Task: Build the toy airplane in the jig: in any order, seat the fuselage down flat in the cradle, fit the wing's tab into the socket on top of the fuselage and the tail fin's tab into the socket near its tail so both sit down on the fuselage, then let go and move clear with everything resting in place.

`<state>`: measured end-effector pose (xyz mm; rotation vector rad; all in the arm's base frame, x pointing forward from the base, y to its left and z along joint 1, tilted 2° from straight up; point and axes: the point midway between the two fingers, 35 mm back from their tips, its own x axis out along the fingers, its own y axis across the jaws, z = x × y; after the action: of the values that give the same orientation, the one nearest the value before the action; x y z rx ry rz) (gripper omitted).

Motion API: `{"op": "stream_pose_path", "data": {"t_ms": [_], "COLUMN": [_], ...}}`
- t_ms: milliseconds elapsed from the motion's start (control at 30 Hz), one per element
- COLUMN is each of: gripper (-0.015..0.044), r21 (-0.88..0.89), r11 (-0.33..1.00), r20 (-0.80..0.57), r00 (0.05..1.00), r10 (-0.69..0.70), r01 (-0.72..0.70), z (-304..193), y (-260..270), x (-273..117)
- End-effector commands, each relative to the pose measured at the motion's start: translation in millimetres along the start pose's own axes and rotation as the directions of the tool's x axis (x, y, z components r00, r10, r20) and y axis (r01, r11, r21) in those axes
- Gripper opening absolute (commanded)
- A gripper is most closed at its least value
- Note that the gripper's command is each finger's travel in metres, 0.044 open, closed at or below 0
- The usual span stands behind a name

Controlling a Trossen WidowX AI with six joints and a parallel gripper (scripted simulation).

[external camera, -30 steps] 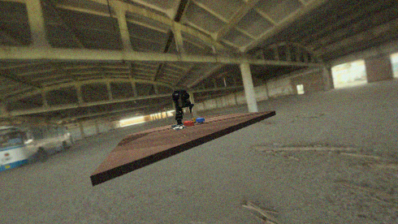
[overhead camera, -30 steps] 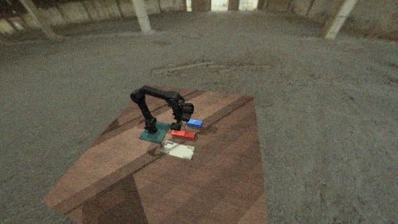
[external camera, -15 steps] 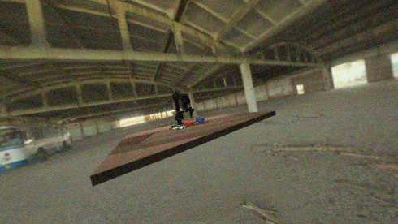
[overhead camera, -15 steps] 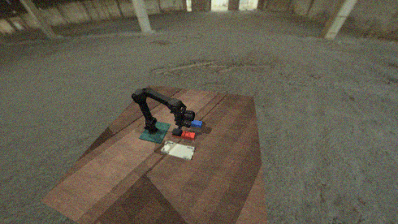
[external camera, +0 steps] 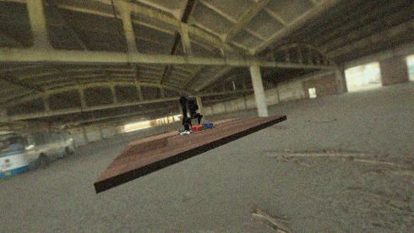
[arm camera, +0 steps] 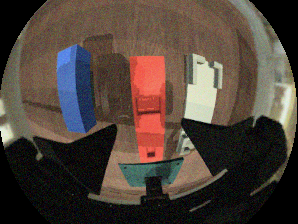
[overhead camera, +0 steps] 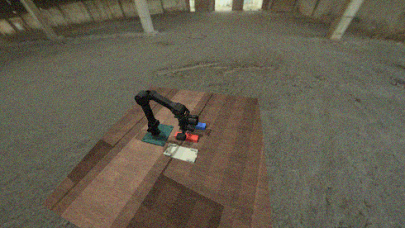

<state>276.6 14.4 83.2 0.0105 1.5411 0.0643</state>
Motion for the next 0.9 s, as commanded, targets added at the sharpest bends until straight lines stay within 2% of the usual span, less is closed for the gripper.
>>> {"op": "stream_pose_path", "data": {"t_ms": [0,733,867], "gripper": [0.0440,0.0440,0.0335], "r21": [-0.002,-0.002,-0.002], "r11": [1.000,1.000,1.000], "r20": [-0.010,-0.010,-0.010], "r00": [1.000,1.000,1.000], "r10": [-0.006,-0.006,-0.006], "r01": [0.006,0.006,0.006], "z": [-1.2,-2.7,-2.7], "y": [-0.9,-1.1,-1.1], "x": [9.5,42.0,42.0]}}
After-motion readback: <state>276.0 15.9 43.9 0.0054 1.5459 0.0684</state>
